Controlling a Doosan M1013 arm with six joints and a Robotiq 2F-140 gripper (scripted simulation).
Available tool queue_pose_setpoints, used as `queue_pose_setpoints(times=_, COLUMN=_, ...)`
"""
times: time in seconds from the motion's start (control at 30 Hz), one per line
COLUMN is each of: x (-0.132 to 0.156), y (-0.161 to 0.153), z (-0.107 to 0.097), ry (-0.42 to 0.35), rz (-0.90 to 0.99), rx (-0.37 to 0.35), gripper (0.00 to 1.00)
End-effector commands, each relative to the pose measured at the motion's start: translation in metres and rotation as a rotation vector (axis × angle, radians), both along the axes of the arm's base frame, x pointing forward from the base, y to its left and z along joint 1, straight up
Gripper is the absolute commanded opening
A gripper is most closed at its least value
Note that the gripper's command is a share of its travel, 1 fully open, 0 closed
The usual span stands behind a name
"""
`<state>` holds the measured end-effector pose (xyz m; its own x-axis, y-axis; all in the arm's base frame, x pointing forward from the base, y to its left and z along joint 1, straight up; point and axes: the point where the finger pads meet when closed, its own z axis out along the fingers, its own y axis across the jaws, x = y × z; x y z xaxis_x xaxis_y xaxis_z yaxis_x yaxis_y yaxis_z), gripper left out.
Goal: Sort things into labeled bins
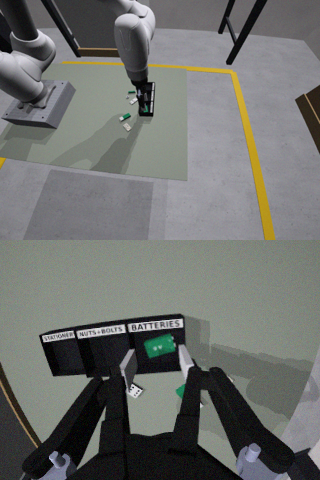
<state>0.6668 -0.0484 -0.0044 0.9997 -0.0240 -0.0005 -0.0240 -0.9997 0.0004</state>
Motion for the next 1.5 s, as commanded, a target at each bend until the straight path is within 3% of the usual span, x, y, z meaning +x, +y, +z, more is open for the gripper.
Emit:
queue_pose_setpoints(times=0.0, x=0.000, y=0.000, z=0.005, ry=0.000, rz=0.000, rx=0.000, gripper=0.41)
queue_pose_setpoints(times=0.3, x=0.000, y=0.000, z=0.010, ry=0.000, rz=0.000, rx=0.000, gripper=0.41)
queue_pose_setpoints(times=0.33, x=-0.005, y=0.007, z=0.011, ry=0.000, rz=0.050, rx=0.000, gripper=0.17)
queue_pose_setpoints(times=0.4, x=-0.014, y=0.020, z=0.011, ry=0.000, rz=0.126, rx=0.000, gripper=0.17)
queue_pose_setpoints(times=1.07, x=-0.100, y=0.143, z=0.019, ry=0.000, rz=0.126, rx=0.000, gripper=0.17)
queue_pose_setpoints(times=1.47, x=-0.102, y=0.146, z=0.019, ry=0.000, rz=0.126, rx=0.000, gripper=0.17)
